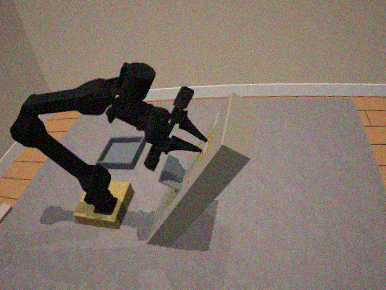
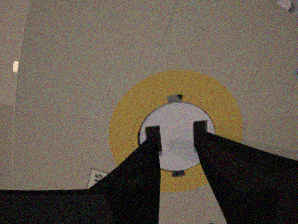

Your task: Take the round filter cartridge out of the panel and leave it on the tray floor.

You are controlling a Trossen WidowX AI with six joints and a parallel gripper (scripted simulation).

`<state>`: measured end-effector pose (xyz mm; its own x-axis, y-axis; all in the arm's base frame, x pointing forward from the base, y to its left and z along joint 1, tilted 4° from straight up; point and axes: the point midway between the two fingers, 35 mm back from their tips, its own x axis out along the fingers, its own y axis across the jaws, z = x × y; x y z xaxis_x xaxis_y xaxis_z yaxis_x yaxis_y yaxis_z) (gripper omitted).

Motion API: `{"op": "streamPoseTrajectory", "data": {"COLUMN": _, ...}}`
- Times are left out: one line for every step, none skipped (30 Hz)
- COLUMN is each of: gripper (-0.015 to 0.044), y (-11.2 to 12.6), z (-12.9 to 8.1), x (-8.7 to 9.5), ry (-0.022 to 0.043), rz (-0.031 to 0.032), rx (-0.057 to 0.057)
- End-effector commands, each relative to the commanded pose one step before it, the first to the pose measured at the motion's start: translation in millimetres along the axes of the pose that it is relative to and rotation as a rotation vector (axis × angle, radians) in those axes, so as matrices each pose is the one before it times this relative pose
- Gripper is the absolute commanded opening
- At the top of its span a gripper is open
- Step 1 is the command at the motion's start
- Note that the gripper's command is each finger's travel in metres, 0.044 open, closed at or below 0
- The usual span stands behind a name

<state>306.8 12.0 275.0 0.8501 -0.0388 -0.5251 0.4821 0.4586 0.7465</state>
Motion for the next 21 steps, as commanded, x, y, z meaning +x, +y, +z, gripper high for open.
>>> {"op": "streamPoseTrajectory", "data": {"gripper": 0.0107, "y": 0.24, "z": -0.47, "x": 0.98, "ry": 0.00283, "rz": 0.00153, "rx": -0.0045}}
{"op": "streamPoseTrajectory", "data": {"gripper": 0.0107, "y": -0.13, "z": -0.08, "x": 0.00, "ry": 0.00000, "rz": -0.00001, "rx": 0.0000}}
{"op": "streamPoseTrajectory", "data": {"gripper": 0.0107, "y": -0.08, "z": -0.05, "x": 0.00, "ry": 0.00000, "rz": 0.00000, "rx": 0.0000}}
{"op": "streamPoseTrajectory", "data": {"gripper": 0.0107, "y": -0.14, "z": -0.08, "x": 0.00, "ry": 0.00000, "rz": -0.00001, "rx": 0.0000}}
{"op": "streamPoseTrajectory", "data": {"gripper": 0.0107, "y": -0.09, "z": -0.05, "x": 0.00, "ry": 0.00000, "rz": 0.00000, "rx": 0.0000}}
{"op": "streamPoseTrajectory", "data": {"gripper": 0.0107, "y": -0.15, "z": -0.08, "x": 0.00, "ry": 0.00000, "rz": -0.00001, "rx": 0.0000}}
{"op": "streamPoseTrajectory", "data": {"gripper": 0.0107, "y": -0.09, "z": -0.05, "x": 0.00, "ry": 0.00000, "rz": 0.00000, "rx": 0.0000}}
{"op": "streamPoseTrajectory", "data": {"gripper": 0.0107, "y": -0.11, "z": -0.06, "x": 0.00, "ry": 0.00000, "rz": -0.00001, "rx": 0.0000}}
{"op": "streamPoseTrajectory", "data": {"gripper": 0.0107, "y": -0.06, "z": -0.04, "x": 0.00, "ry": 0.00000, "rz": 0.00000, "rx": 0.0000}}
{"op": "streamPoseTrajectory", "data": {"gripper": 0.0107, "y": 0.00, "z": 0.00, "x": 0.00, "ry": 0.00000, "rz": 0.00000, "rx": 0.0000}}
{"op": "streamPoseTrajectory", "data": {"gripper": 0.0107, "y": 0.00, "z": 0.00, "x": 0.00, "ry": 0.00000, "rz": 0.00000, "rx": 0.0000}}
{"op": "streamPoseTrajectory", "data": {"gripper": 0.0107, "y": 0.00, "z": 0.00, "x": 0.00, "ry": 0.00000, "rz": 0.00000, "rx": 0.0000}}
{"op": "streamPoseTrajectory", "data": {"gripper": 0.0107, "y": 0.00, "z": 0.00, "x": 0.25, "ry": -0.00001, "rz": 0.00002, "rx": 0.0000}}
{"op": "streamPoseTrajectory", "data": {"gripper": 0.0107, "y": -0.01, "z": -0.01, "x": 0.74, "ry": -0.00003, "rz": 0.00005, "rx": 0.0000}}
{"op": "streamPoseTrajectory", "data": {"gripper": 0.0107, "y": -0.02, "z": -0.01, "x": 0.71, "ry": -0.00003, "rz": 0.00005, "rx": 0.0000}}
{"op": "streamPoseTrajectory", "data": {"gripper": 0.0107, "y": -0.02, "z": -0.01, "x": 0.77, "ry": -0.00003, "rz": 0.00006, "rx": 0.0000}}
{"op": "streamPoseTrajectory", "data": {"gripper": 0.0107, "y": -0.01, "z": -0.01, "x": 0.47, "ry": -0.00002, "rz": 0.00003, "rx": 0.0000}}
{"op": "streamPoseTrajectory", "data": {"gripper": 0.0107, "y": 0.00, "z": 0.00, "x": 0.16, "ry": -0.00001, "rz": 0.00001, "rx": 0.0000}}
{"op": "streamPoseTrajectory", "data": {"gripper": 0.0107, "y": 0.00, "z": 0.00, "x": 0.00, "ry": 0.00000, "rz": 0.00000, "rx": 0.0000}}
{"op": "streamPoseTrajectory", "data": {"gripper": 0.0107, "y": 0.00, "z": 0.00, "x": 0.00, "ry": 0.00000, "rz": 0.00000, "rx": 0.0000}}
{"op": "streamPoseTrajectory", "data": {"gripper": 0.0107, "y": 0.00, "z": 0.00, "x": 0.00, "ry": 0.00000, "rz": 0.00000, "rx": 0.0000}}
